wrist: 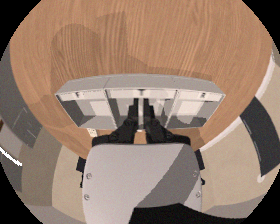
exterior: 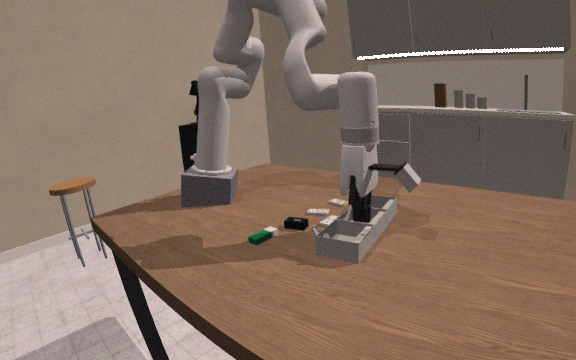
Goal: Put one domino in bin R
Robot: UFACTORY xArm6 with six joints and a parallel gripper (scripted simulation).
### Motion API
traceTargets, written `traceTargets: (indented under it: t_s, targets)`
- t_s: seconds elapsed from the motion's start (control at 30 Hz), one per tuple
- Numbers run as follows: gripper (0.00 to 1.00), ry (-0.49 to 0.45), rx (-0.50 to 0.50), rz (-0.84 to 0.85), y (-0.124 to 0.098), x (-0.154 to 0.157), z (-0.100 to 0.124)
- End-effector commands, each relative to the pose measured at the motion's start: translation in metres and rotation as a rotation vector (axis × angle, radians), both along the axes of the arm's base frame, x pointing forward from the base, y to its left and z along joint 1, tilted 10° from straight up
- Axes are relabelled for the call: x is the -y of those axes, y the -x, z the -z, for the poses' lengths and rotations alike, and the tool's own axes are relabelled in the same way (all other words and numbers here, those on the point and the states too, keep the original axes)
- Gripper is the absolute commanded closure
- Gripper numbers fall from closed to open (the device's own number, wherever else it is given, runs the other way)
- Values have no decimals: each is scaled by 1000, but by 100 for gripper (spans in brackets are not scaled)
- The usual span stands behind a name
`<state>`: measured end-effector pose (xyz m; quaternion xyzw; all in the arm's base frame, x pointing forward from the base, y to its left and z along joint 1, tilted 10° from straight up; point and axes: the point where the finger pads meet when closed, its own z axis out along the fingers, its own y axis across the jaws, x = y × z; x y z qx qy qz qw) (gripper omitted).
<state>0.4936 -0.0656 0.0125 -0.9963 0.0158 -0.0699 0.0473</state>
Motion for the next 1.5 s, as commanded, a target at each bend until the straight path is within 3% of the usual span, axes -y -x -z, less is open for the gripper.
traceTargets:
  t_s: [0.0,0.93,1.13,1.47]
  targets:
    - [93,1,4,0,-1,0,-2]
    - [93,1,4,0,3,3,-29]
    - [93,1,4,0,6,5,-53]
    - [93,1,4,0,6,0,-54]
